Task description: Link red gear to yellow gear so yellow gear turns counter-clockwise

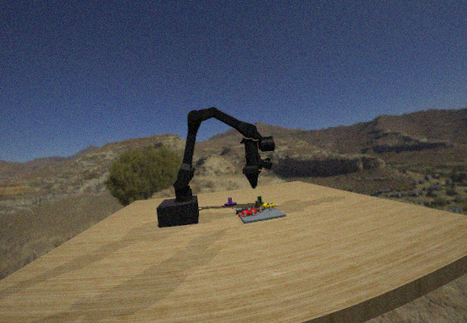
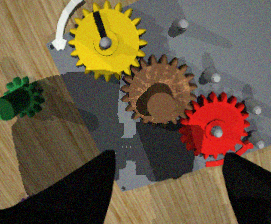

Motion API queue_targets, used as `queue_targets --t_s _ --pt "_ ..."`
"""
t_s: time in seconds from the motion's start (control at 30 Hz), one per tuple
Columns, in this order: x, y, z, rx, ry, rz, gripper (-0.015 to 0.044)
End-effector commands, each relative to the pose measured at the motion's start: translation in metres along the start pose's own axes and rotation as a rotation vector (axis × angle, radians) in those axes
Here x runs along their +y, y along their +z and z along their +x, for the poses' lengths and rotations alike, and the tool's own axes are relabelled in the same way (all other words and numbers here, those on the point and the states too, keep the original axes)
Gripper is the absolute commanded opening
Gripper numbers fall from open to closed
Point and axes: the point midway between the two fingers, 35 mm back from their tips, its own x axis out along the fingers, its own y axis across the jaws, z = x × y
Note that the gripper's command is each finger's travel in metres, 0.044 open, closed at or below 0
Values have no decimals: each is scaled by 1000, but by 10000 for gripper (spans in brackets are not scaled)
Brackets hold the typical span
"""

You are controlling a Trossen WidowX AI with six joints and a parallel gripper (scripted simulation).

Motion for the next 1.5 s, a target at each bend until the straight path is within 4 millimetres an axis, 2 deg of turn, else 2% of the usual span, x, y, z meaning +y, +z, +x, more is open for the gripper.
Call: queue_targets --t_s 0.0,0.13,1.47 --pt "0 0 -18 -14 4 -1 350" --pt "0 0 -18 -14 4 -1 440" --pt "0 0 -18 -14 4 -1 440"
